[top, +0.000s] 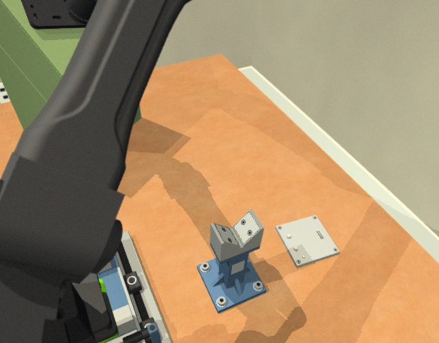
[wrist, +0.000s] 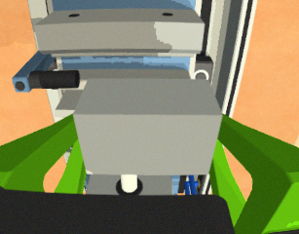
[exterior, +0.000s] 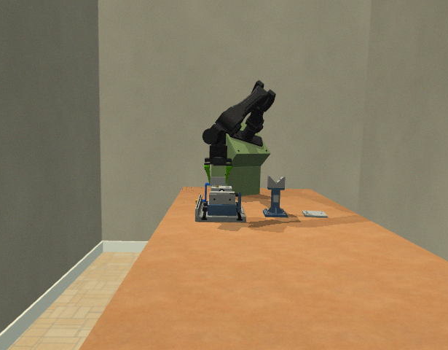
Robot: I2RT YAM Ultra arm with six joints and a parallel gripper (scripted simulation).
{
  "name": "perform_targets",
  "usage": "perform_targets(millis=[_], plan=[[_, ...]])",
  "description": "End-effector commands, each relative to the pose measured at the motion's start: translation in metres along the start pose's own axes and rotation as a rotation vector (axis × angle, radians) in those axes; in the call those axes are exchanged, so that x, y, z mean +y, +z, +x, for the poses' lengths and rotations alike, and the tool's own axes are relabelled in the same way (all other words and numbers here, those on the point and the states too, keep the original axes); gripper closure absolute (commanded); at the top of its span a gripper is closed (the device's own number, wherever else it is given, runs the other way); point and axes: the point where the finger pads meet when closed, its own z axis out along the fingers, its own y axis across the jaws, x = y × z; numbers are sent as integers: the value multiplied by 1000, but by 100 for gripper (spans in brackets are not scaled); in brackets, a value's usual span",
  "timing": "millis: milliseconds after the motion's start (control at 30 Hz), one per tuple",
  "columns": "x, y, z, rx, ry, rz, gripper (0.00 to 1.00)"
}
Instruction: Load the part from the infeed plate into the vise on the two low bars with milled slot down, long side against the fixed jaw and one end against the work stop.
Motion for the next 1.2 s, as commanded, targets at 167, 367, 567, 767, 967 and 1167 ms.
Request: perform_targets(millis=[167,367,567,767,967,1167], plan=[[-1,-22,-18,-47,-28,29,100],[-1,-22,-18,-47,-28,29,100],[-1,-22,-18,-47,-28,29,100],[-2,-21,-19,-49,-29,29,100],[-2,-17,-19,-50,-28,28,100],[-9,-8,-13,-40,-7,27,100]])
